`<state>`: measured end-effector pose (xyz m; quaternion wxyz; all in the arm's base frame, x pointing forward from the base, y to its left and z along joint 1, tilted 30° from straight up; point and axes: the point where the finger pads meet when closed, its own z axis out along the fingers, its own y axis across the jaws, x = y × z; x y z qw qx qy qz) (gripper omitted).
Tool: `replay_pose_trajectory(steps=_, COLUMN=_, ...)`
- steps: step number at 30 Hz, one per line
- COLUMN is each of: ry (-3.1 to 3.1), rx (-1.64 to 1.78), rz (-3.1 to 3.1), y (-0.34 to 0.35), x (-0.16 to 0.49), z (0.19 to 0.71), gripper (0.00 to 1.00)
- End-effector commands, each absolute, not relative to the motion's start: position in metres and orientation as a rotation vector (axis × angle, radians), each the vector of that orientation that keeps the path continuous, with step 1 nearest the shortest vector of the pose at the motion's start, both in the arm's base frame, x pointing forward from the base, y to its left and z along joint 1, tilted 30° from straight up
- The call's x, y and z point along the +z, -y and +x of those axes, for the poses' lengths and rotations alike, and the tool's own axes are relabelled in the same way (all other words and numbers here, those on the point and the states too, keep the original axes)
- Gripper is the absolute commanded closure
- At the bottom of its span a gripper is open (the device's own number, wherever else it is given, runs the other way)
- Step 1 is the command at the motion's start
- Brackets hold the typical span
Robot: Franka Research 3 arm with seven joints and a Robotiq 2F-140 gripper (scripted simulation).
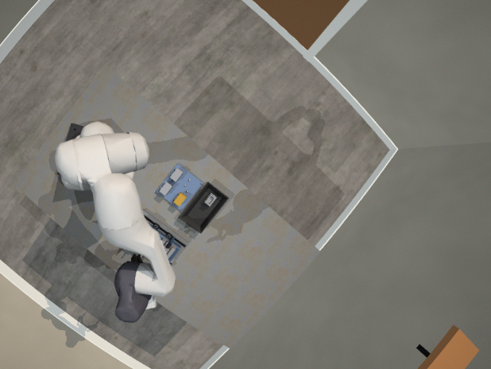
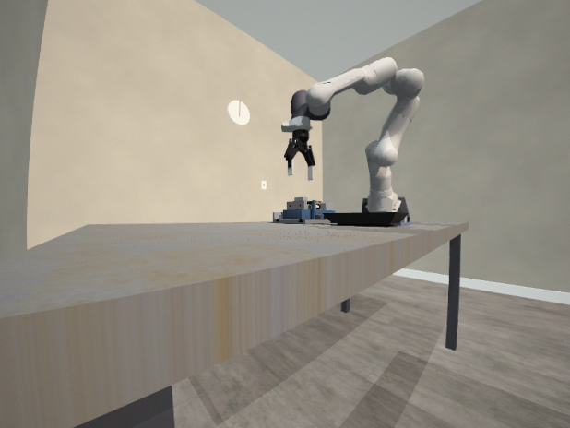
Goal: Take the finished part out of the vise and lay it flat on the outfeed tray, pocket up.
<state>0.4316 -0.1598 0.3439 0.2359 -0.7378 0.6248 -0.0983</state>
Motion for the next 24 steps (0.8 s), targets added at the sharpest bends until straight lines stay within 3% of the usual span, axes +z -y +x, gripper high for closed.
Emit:
replay_pose_trajectory(steps=1, ry=-1.769, rx=-0.267, rz=-1.97, y=0.1614, x=0.3449, z=0.4333, gripper=0.0)
replay_pose_trajectory(steps=16, ry=-1.769, rx=-0.267, rz=-1.97, y=0.1614, x=0.3449, z=0.4333, gripper=0.0)
replay_pose_trajectory(steps=17, ry=-1.769, rx=-0.267, rz=-1.97, y=0.1614, x=0.3449, z=0.4333, gripper=1.0)
replay_pose_trajectory(steps=24, ry=-1.769, rx=-0.267, rz=-1.97, y=0.1614, x=0.3449, z=0.4333, gripper=1.0)
